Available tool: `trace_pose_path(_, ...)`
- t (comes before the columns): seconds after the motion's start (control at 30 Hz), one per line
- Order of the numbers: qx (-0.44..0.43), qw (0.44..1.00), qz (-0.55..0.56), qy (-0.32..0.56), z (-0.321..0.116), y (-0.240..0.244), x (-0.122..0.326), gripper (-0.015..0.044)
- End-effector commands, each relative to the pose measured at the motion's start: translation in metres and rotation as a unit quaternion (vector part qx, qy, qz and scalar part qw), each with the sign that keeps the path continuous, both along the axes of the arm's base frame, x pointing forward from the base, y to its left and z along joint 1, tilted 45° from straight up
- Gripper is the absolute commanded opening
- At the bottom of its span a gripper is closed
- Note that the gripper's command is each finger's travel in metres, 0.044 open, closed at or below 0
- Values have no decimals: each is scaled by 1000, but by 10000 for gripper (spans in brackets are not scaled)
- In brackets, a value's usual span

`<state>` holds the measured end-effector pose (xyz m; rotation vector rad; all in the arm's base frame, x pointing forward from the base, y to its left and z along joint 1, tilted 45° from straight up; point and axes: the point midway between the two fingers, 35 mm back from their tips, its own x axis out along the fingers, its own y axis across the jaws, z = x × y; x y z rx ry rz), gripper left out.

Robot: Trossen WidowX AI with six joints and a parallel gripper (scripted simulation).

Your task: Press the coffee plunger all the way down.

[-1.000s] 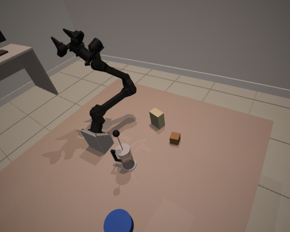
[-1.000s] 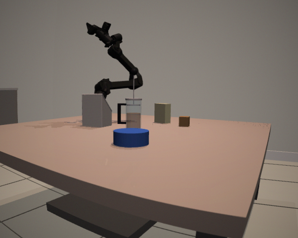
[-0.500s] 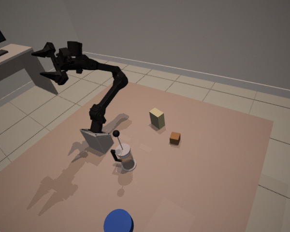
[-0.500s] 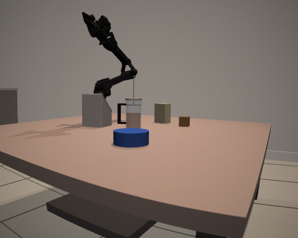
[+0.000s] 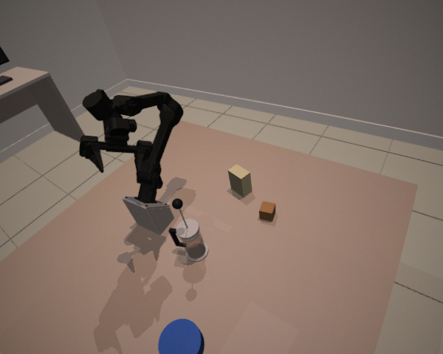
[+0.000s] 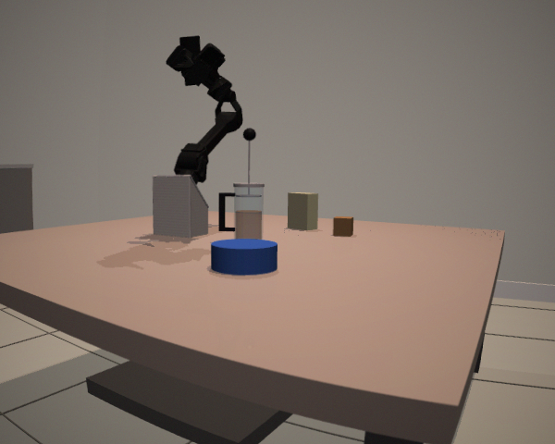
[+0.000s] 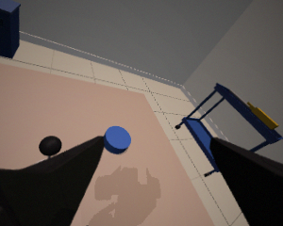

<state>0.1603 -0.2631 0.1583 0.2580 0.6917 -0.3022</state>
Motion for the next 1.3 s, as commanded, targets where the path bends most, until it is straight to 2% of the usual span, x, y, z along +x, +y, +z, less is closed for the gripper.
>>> trace_pose_path(0.0, 153, 985, 57, -52, -8, 45, 32, 440)
trace_pose_path(0.1, 264, 957, 85, -80, -9, 75, 49, 440)
trace_pose_path(0.17, 288, 949, 90, -86, -8, 82, 51, 440)
trace_pose_path(0.3, 291, 949, 90, -86, -14, 88, 50, 440)
trace_pose_path(0.53, 291, 949, 90, -86, -50, 122, 47, 440)
trace_pose_path(1.27, 290, 949, 91, -84, -64, 130, 69, 440)
